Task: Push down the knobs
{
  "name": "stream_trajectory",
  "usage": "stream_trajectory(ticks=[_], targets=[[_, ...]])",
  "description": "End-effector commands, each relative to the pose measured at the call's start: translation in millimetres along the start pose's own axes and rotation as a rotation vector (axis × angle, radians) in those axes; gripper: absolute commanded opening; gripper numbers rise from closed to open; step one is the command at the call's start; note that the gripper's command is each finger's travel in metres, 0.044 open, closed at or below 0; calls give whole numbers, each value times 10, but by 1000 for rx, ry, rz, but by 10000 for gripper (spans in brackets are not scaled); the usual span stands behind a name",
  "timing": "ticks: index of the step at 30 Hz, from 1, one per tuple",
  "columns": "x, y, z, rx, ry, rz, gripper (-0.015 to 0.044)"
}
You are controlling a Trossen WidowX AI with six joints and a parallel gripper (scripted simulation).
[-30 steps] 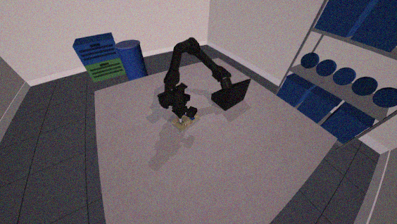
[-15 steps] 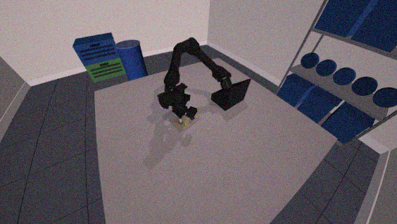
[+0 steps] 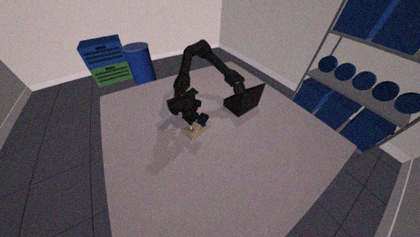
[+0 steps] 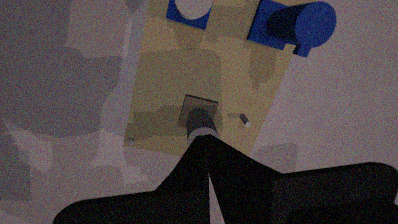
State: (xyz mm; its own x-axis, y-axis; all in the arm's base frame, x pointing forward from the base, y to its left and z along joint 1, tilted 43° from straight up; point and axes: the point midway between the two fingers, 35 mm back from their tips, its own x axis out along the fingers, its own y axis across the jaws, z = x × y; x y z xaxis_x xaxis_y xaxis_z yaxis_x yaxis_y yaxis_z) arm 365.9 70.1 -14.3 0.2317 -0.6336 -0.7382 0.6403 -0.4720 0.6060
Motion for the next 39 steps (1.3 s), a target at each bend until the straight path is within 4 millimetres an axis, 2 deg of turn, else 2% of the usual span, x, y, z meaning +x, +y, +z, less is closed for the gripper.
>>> stream_trajectory(ticks=[1, 8, 33, 34, 39], targets=[[193, 29, 3, 27, -21, -6, 0], [156, 29, 0, 27, -20, -6, 0], [-228, 30, -9, 27, -20, -7, 0], [-172, 15, 6, 18, -27, -6, 26], [-172, 15, 6, 18, -27, -6, 157]])
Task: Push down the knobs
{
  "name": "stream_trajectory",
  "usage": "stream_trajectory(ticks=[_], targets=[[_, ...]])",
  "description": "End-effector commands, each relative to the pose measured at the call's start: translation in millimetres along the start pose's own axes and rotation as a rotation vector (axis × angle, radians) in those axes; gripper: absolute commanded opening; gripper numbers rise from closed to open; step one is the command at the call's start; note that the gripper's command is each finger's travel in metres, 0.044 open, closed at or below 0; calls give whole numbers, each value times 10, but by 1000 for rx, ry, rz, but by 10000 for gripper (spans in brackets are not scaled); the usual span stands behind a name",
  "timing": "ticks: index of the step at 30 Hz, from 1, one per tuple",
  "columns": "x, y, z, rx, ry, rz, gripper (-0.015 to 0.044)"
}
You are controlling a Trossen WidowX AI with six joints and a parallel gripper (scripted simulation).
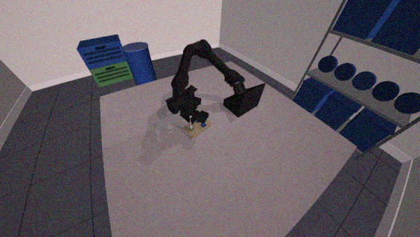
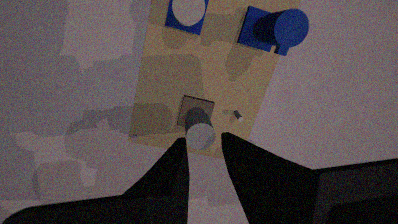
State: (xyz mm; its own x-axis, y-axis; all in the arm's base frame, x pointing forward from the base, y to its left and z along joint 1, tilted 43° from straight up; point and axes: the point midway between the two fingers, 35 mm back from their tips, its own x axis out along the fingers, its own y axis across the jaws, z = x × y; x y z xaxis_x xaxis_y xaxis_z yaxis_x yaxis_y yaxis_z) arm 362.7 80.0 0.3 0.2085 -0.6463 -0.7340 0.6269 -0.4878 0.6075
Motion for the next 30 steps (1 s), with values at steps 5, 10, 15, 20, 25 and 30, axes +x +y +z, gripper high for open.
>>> stream_trajectory(ticks=[5, 10, 15, 20, 25, 30], targets=[[-69, -94, 131, -7, 6, -6, 289], [-248, -399, 628, -24, 23, -24, 420], [-302, -694, 1174, -41, 35, -40, 440], [-262, -883, 1564, -53, 40, -49, 440], [-262, -883, 1564, -53, 40, -49, 440], [-262, -883, 1564, -53, 40, -49, 440]])
